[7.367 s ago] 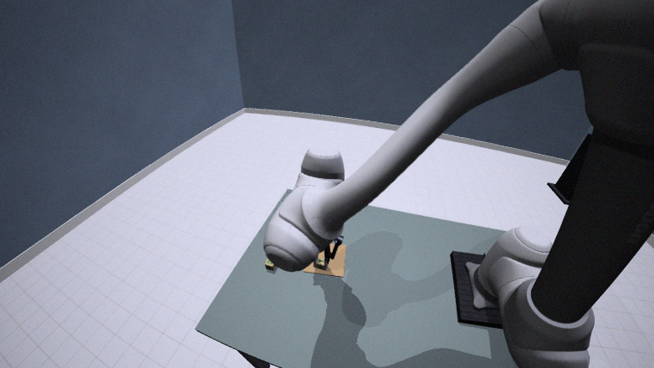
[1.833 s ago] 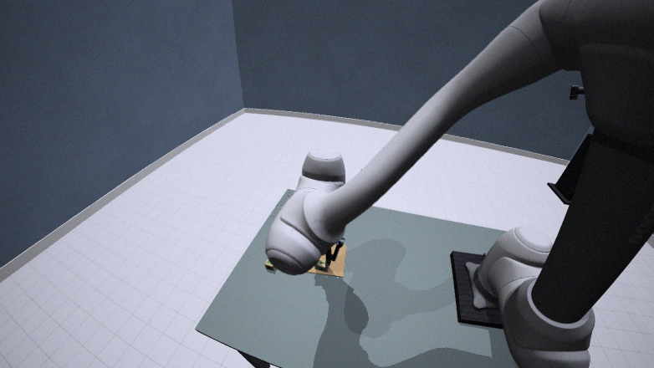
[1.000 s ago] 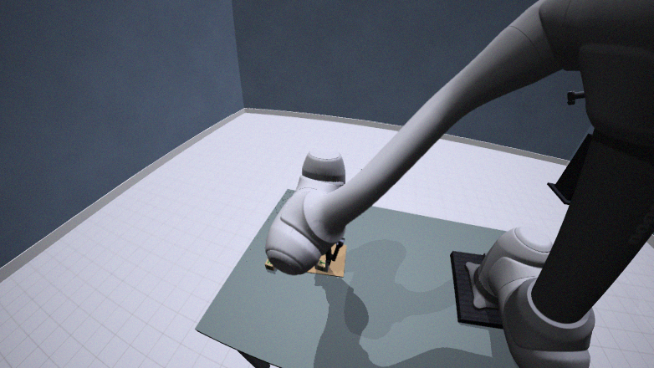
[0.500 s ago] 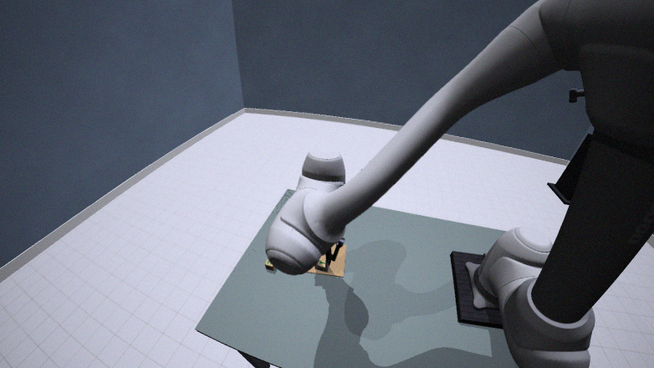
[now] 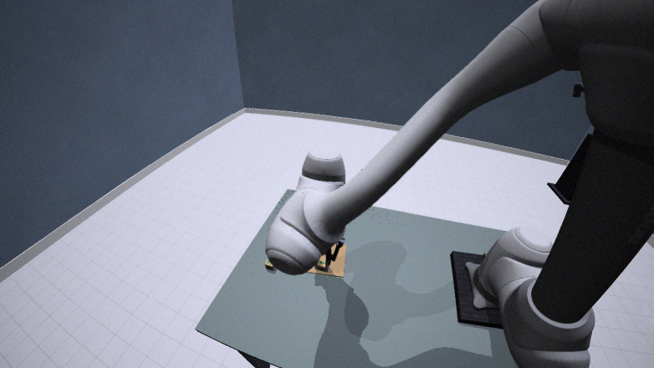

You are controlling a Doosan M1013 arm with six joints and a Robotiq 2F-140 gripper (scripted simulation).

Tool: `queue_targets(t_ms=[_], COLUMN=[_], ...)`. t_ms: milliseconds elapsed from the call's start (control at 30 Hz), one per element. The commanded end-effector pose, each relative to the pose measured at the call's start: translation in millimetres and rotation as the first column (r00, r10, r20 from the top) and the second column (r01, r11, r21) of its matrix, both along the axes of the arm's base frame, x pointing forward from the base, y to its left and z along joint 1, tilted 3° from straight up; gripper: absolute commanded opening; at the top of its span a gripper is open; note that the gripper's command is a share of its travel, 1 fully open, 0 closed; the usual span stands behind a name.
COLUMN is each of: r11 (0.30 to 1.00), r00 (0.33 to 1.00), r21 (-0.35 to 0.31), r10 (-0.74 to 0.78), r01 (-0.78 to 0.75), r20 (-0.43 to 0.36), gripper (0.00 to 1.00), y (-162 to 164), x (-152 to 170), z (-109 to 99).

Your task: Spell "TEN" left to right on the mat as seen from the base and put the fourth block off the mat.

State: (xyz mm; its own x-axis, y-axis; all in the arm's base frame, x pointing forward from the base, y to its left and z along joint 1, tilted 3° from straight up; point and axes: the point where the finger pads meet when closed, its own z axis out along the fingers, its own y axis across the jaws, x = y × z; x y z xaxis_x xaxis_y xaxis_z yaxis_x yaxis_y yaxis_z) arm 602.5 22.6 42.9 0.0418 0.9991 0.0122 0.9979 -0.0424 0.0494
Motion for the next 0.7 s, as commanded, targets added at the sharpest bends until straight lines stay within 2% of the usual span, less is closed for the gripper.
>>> queue_targets(t_ms=[0, 167, 667], r11=[1.000, 1.000, 1.000], r00=[1.000, 1.000, 1.000], r21=[0.000, 0.000, 0.000], r10=[-0.002, -0.002, -0.002], r01=[0.002, 0.002, 0.002], r20=[0.004, 0.004, 0.004], gripper=[0.16, 0.16, 0.28], y=[1.5, 1.5, 1.5], x=[-0.4, -0.4, -0.4], z=[-1.6, -1.6, -1.6])
